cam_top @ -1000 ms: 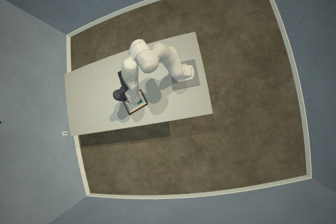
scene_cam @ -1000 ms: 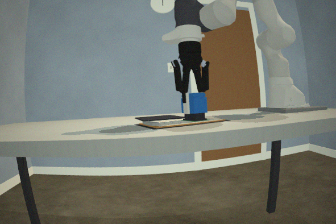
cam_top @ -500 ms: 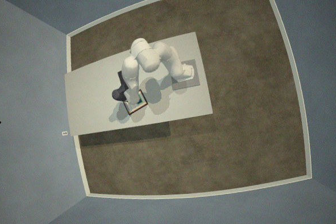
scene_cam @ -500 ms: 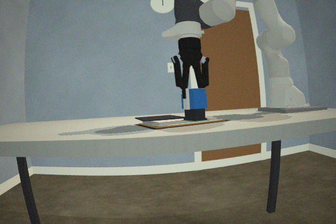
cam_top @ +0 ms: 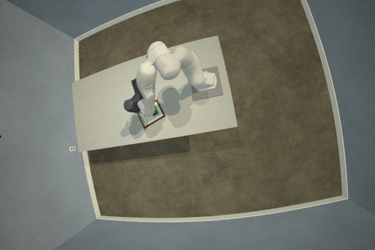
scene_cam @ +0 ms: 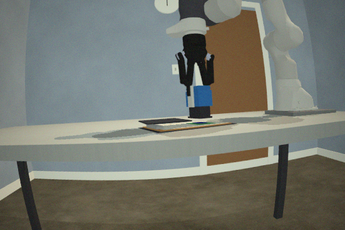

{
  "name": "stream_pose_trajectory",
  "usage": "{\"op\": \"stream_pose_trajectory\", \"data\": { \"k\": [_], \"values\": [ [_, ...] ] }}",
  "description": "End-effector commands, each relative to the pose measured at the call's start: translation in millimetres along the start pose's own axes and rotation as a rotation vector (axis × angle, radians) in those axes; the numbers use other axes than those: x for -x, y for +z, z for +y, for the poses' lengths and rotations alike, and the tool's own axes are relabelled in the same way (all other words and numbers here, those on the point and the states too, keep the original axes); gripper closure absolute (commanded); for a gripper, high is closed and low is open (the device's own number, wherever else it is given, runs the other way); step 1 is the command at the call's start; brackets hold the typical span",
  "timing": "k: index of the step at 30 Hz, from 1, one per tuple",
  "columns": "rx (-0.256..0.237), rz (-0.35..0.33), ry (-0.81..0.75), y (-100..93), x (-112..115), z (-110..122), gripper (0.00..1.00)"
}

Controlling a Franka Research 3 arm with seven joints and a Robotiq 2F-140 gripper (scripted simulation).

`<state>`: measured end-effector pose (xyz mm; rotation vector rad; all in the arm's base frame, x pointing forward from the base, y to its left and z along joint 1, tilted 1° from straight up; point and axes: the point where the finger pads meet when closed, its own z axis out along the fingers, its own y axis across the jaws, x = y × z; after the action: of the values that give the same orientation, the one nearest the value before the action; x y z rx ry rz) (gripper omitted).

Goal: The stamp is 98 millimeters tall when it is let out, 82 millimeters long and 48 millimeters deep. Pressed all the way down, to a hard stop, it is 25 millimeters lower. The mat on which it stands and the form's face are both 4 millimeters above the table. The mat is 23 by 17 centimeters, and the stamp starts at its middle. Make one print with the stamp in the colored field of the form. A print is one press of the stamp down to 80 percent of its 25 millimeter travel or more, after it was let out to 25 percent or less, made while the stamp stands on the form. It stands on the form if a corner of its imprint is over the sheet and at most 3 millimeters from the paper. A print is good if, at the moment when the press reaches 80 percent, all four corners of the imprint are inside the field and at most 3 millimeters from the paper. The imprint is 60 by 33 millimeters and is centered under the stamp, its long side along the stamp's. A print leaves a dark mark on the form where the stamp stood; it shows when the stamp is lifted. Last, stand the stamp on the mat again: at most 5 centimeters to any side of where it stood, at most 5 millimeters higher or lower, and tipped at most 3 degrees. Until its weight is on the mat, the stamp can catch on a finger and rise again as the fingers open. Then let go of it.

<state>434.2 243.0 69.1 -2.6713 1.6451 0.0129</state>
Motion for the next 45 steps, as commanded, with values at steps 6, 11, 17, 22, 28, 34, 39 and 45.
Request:
{"op": "stream_pose_trajectory", "data": {
  "k": [6,11,17,22,28,34,39,45],
  "values": [
    [0.003,-0.002,-0.009,-25.1,1,0,0.82],
    [0.003,-0.002,-0.009,-25.1,1,0,0.82],
    [0.004,-0.009,0.051,-24.1,-106,-16,0.82],
    [0.003,-0.002,0.062,-24.0,-166,-14,0.82],
    [0.003,-0.002,0.062,-22.4,-282,-14,0.82],
    [0.003,-0.002,0.062,-20.3,-300,-18,0.82],
    [0.003,-0.002,0.062,-19.8,-305,-20,0.82],
    [0.003,-0.002,0.062,-19.8,-305,-20,0.82]
  ]
}}
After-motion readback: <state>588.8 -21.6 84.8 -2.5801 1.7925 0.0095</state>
